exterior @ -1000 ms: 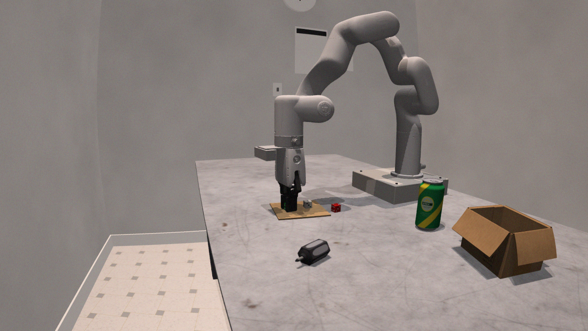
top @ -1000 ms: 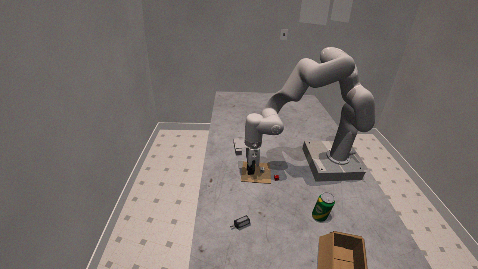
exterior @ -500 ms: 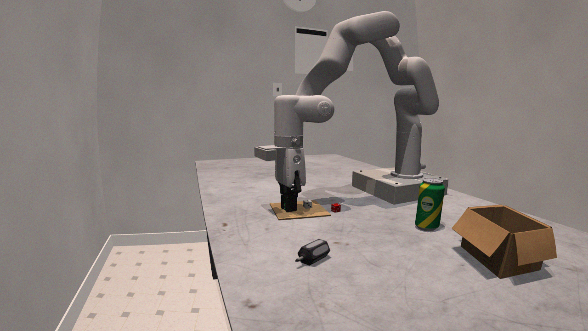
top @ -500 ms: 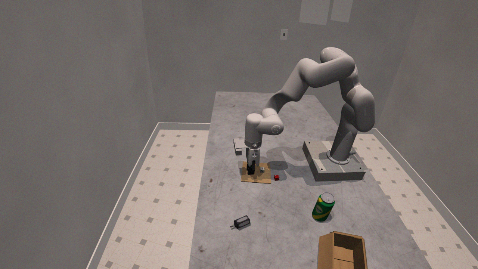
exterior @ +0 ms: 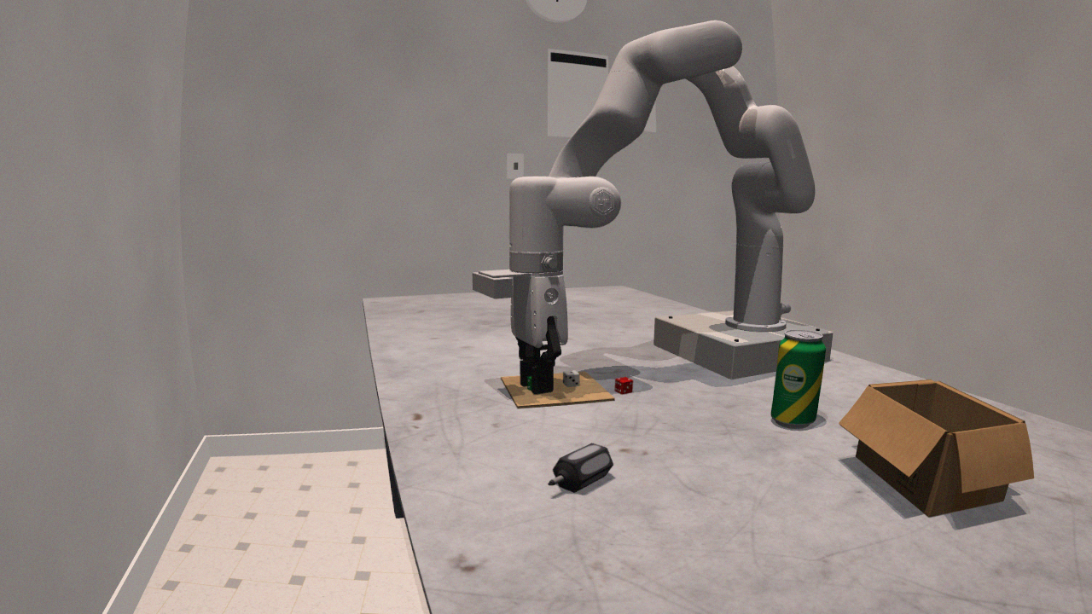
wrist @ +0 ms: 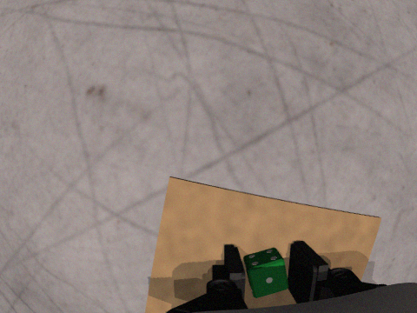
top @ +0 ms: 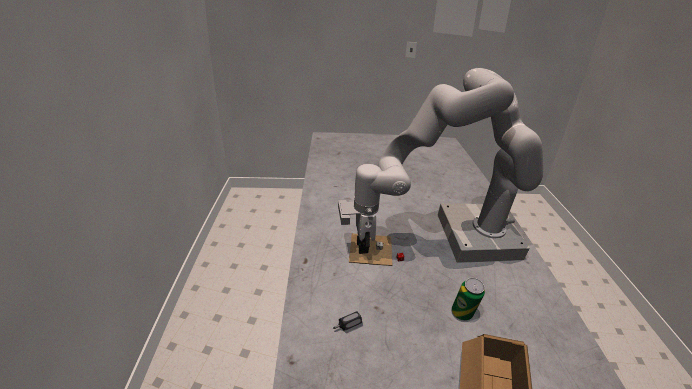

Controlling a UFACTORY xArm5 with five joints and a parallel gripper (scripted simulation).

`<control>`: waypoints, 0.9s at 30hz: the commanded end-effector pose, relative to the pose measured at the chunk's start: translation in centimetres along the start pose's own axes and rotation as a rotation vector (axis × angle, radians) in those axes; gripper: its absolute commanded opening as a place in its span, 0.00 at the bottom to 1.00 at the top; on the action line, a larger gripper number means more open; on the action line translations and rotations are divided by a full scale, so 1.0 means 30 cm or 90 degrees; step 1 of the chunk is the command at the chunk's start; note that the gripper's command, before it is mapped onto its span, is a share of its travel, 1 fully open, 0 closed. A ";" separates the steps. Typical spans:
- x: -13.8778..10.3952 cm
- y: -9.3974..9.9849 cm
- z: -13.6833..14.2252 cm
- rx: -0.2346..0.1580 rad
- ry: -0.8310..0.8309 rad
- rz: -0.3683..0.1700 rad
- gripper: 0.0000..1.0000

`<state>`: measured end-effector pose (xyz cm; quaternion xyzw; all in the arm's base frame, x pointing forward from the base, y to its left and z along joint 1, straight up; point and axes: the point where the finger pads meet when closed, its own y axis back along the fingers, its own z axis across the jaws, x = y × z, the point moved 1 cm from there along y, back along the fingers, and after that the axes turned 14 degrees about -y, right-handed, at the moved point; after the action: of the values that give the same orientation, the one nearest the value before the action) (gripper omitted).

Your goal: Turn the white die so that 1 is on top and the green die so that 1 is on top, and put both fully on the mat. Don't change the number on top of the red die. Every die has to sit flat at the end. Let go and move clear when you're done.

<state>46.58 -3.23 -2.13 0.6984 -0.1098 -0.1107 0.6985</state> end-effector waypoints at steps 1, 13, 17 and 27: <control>0.005 0.004 -0.001 0.001 0.000 0.002 0.36; 0.005 0.029 -0.001 0.001 0.000 0.002 0.36; 0.004 0.080 -0.001 0.001 0.000 0.002 0.36; 0.004 0.226 -0.001 0.001 0.000 0.002 0.36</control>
<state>46.75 -3.23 2.83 0.6985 -0.1112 -0.1092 0.6984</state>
